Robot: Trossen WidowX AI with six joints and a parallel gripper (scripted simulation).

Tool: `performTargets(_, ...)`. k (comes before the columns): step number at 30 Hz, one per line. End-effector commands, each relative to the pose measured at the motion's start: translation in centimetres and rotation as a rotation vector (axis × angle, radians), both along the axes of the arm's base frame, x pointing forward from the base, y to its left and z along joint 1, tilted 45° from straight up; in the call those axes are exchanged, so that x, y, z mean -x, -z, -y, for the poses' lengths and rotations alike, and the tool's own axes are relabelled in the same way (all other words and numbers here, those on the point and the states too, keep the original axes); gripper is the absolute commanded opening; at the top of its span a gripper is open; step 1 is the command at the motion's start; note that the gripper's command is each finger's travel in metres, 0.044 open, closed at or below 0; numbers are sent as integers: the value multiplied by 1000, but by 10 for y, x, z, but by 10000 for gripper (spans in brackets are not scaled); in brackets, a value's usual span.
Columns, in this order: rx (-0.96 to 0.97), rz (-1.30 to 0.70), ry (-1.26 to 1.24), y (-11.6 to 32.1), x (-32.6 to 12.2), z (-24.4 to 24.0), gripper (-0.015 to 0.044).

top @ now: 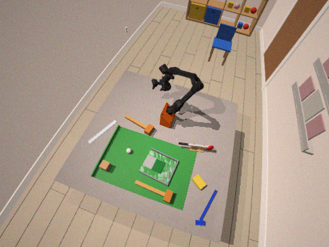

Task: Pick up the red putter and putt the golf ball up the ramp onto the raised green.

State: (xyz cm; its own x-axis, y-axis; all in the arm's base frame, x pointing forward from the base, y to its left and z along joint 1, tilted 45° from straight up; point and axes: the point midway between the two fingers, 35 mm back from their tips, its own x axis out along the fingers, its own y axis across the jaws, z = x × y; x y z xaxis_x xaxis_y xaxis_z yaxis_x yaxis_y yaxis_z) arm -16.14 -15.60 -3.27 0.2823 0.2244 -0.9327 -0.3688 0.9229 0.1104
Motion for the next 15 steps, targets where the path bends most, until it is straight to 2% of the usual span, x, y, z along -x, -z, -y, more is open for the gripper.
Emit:
performTargets(1, -1, -4, -1, 0, -1, 1, 426)
performTargets(5, 22, -31, -52, -7, -28, 28, 440)
performTargets(15, 141, 104, -289, -40, -163, 85, 440)
